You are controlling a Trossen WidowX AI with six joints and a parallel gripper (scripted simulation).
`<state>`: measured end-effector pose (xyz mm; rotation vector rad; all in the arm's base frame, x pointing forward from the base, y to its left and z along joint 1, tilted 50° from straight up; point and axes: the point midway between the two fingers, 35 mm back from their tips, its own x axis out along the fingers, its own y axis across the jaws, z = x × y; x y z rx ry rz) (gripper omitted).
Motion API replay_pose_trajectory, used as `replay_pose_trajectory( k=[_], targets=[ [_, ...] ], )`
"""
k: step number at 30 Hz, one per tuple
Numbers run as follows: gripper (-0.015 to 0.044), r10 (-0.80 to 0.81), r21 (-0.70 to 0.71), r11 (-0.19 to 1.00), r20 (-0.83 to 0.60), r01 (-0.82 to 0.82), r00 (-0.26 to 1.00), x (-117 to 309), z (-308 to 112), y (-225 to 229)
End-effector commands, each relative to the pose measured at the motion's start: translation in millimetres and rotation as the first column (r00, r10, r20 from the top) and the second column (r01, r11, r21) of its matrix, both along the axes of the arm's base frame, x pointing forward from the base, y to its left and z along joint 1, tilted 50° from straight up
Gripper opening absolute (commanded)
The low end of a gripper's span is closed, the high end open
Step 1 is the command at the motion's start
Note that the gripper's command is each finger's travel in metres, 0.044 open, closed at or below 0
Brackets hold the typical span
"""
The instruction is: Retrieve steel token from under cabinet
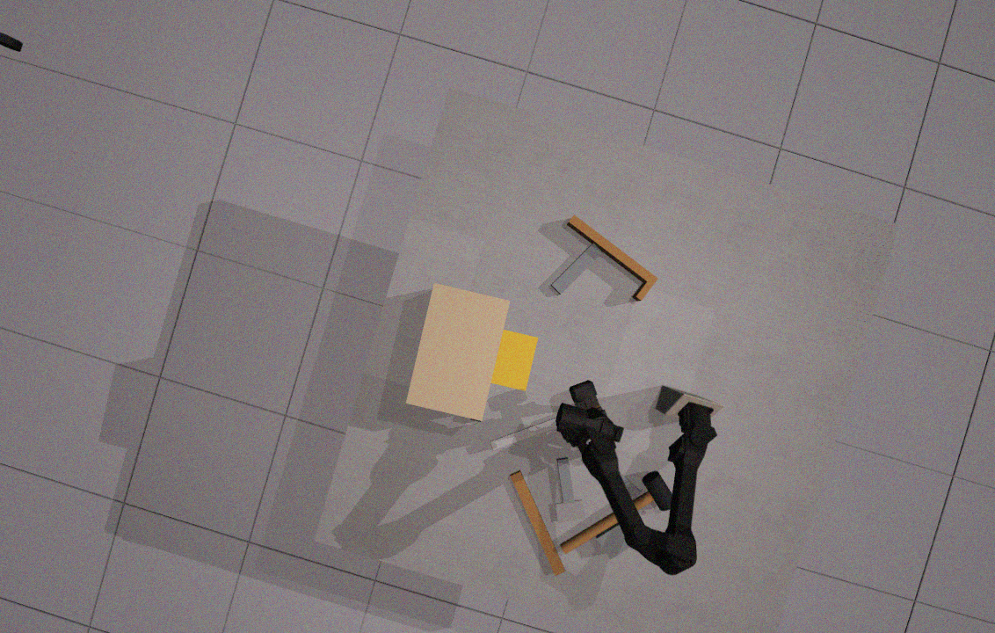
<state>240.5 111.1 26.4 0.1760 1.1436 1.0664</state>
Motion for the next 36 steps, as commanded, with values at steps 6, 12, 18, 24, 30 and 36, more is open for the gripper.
replay_pose_trajectory(
  k=[6,12,18,24,30,36],
  targets=[
    [0.0,0.001,0.002,1.0,0.011,-0.001,1.0,-3.5,8.4,5.5],
    [0.0,0.001,0.002,1.0,0.011,-0.001,1.0,-5.7,11.7,8.4],
    [0.0,0.001,0.002,1.0,0.011,-0.001,1.0,-7.0,13.8,10.2],
    [0.0,0.001,0.002,1.0,0.011,-0.001,1.0,-9.1,17.7,13.6],
    [0.0,0.001,0.002,1.0,0.011,-0.001,1.0,-11.2,21.8,17.1],
    [0.0,0.001,0.003,1.0,0.011,-0.001,1.0,-13.4,25.5,20.3]
  ],
)
